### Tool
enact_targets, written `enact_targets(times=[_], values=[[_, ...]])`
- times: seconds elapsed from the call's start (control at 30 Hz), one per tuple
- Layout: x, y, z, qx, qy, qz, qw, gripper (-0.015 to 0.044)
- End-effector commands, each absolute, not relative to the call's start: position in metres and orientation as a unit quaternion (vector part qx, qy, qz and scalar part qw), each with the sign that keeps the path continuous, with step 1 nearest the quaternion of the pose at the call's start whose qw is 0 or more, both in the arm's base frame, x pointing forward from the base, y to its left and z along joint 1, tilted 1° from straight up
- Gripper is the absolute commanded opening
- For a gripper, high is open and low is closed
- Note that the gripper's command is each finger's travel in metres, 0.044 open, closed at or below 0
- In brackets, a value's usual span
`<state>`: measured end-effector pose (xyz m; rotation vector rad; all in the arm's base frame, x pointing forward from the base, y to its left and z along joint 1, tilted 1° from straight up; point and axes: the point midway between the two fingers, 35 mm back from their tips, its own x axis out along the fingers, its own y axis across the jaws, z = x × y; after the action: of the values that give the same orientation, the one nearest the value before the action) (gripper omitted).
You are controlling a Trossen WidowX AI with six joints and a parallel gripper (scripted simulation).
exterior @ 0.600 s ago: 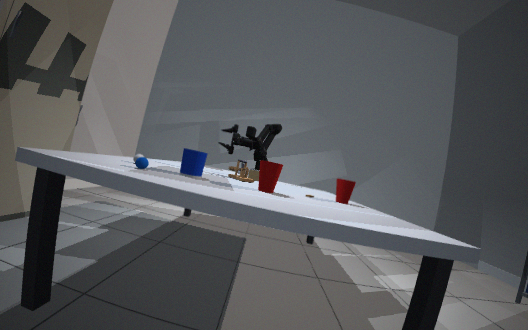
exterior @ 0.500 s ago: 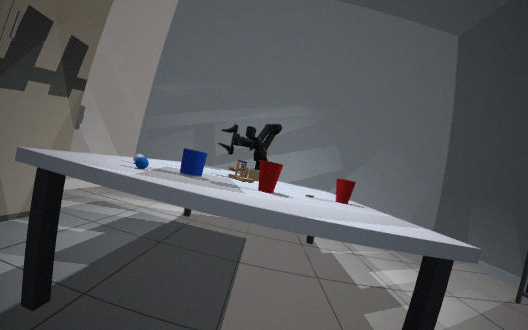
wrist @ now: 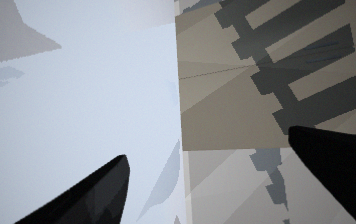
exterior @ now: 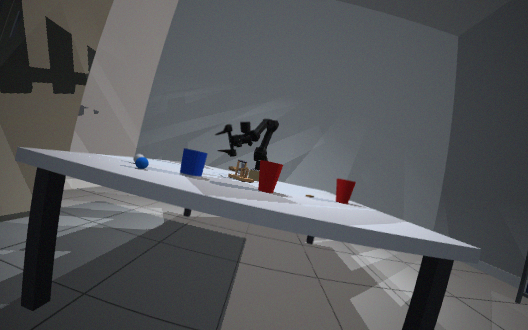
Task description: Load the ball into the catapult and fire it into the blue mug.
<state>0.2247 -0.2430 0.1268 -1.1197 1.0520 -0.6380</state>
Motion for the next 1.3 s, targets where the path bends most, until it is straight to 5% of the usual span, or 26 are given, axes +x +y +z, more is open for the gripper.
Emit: enact_targets(times=[0.0,0.53,1.27], values=[[0.247,-0.234,0.121,-0.489,0.475,-0.230,0.695,0.0440],[0.299,-0.164,0.092,-0.408,0.536,0.007,0.739,0.0440],[0.280,-0.071,0.100,-0.256,0.659,0.239,0.666,0.0440]])
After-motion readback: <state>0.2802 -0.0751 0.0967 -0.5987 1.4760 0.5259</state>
